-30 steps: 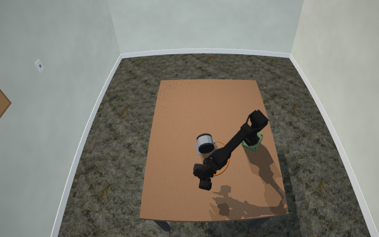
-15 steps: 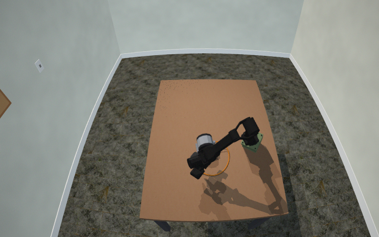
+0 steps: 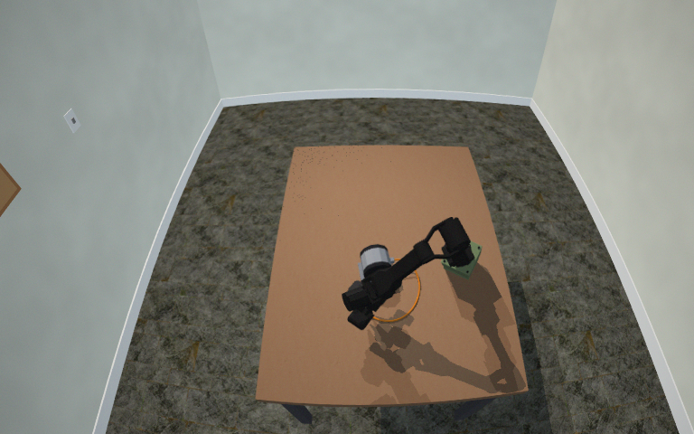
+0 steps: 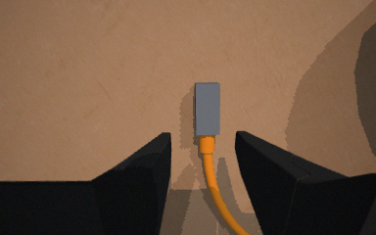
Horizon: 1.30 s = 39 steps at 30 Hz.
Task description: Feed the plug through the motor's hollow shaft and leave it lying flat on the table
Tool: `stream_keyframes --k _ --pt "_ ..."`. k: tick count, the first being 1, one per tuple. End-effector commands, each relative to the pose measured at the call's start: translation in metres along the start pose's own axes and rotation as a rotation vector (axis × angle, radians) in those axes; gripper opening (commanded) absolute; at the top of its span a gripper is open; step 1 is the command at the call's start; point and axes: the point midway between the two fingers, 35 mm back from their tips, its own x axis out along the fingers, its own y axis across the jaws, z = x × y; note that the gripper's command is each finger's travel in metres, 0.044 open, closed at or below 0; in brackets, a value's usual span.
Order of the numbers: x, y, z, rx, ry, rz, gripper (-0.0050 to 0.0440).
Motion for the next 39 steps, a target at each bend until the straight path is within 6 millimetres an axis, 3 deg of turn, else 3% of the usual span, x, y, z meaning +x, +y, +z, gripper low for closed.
stream_keyframes --k 1,14,25,26,39 --pt "0.008 -0.003 -0.002 0.005 0.004 -0.013 0.0160" --pt "0.026 -0.004 -0.006 0.005 0.004 -0.013 0.0160" --pt "0.026 -0.004 -0.006 0.005 0.004 -0.013 0.0160" --pt "0.024 -0.002 -0.006 0.000 0.006 -0.006 0.0136" --pt "0.024 -0.002 -0.006 0.000 0.006 -0.006 0.0063"
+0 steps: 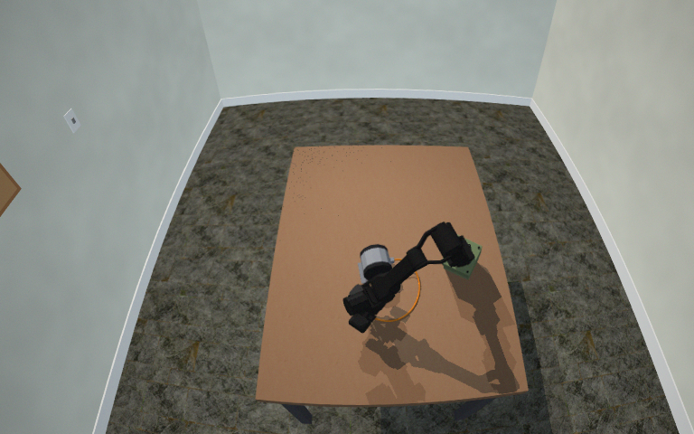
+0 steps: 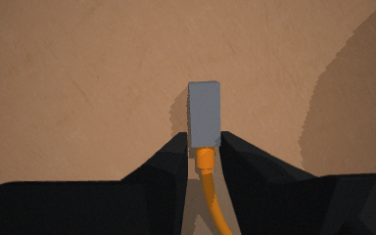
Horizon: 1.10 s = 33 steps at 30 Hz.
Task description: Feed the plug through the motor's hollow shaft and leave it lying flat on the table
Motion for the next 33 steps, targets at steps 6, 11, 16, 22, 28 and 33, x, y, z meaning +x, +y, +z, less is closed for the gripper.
stream_keyframes --k 6,11,16,22,28,33 --pt "-0.001 0.000 0.000 0.000 0.000 0.000 0.0005" --pt "-0.014 0.000 0.003 0.002 -0.001 -0.002 0.0000" --pt "-0.024 0.000 0.005 0.003 -0.001 -0.003 0.0000" --pt "-0.043 -0.001 0.008 0.005 -0.002 -0.006 0.0000" --pt "-0.040 -0.007 0.007 0.024 0.004 -0.026 0.0000" --pt "-0.041 -0.029 0.012 0.214 0.009 -0.057 0.0000"
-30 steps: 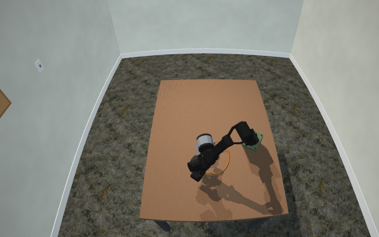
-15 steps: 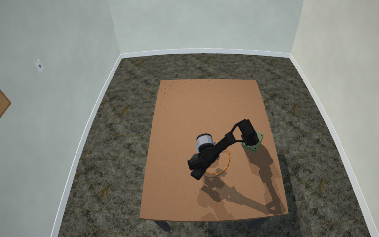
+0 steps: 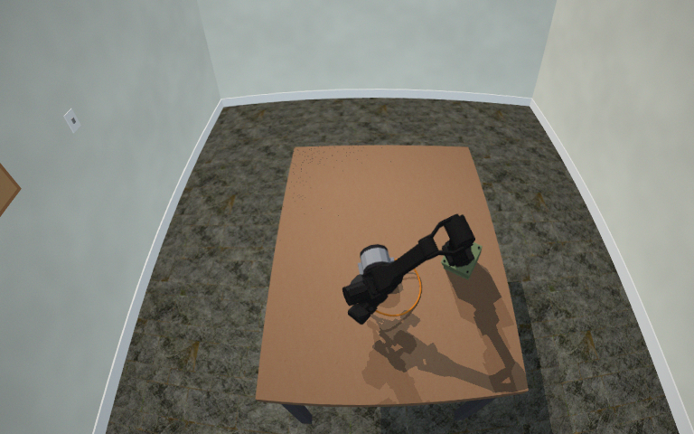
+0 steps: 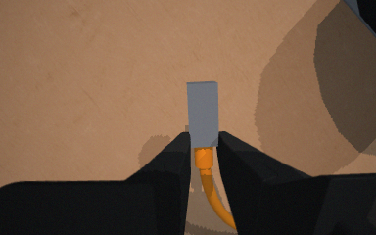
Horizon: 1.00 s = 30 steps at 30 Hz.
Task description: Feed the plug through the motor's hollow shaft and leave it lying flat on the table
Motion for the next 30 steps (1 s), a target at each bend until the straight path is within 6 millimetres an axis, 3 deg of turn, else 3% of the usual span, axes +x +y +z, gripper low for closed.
stream_keyframes --k 1,3,8,30 --pt "0.001 -0.031 0.008 0.249 0.006 -0.048 0.0000" --pt "0.000 -0.057 0.014 0.388 0.005 -0.071 0.0000" --pt "0.000 -0.078 0.018 0.700 -0.003 -0.114 0.0000" --pt "0.002 -0.091 0.031 0.708 -0.004 -0.115 0.0000"
